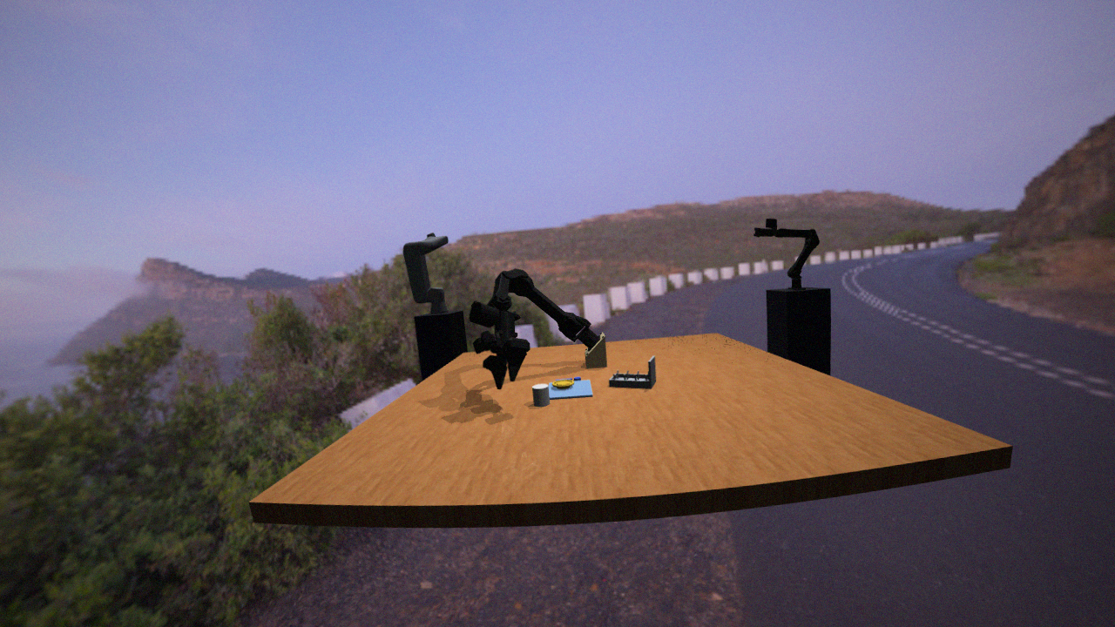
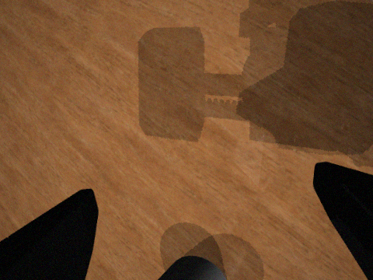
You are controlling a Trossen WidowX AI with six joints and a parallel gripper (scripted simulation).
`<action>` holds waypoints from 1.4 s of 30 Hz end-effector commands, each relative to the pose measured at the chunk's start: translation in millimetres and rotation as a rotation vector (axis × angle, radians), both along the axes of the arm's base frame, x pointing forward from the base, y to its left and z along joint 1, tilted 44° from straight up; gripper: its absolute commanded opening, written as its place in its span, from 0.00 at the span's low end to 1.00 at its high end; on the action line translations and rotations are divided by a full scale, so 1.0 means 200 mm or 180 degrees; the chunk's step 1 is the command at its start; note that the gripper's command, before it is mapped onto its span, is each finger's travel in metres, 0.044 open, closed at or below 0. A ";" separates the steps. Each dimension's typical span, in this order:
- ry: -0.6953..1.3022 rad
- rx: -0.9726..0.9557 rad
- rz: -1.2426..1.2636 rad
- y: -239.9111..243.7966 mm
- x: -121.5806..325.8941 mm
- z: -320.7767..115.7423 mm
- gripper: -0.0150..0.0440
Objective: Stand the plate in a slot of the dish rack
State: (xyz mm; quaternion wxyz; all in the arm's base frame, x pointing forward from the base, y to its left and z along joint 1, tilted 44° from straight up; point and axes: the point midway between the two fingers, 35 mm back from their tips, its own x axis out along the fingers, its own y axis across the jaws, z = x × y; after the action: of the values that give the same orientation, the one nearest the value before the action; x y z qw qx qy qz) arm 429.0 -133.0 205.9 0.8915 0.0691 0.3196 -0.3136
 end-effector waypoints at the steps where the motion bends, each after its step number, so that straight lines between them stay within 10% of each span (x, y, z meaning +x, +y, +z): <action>1: 0.0379 -0.0083 0.0092 0.08 -0.06 -0.11 0.93; 30: 0.3030 -0.1217 0.1029 0.47 -0.66 -0.52 0.93; 42: 0.3087 -0.1254 0.1055 0.45 -0.67 -0.54 0.93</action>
State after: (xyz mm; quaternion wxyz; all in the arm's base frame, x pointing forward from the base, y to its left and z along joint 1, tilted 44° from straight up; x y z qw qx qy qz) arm 295.6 -39.8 100.6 0.6784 -0.2984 0.6346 -0.2191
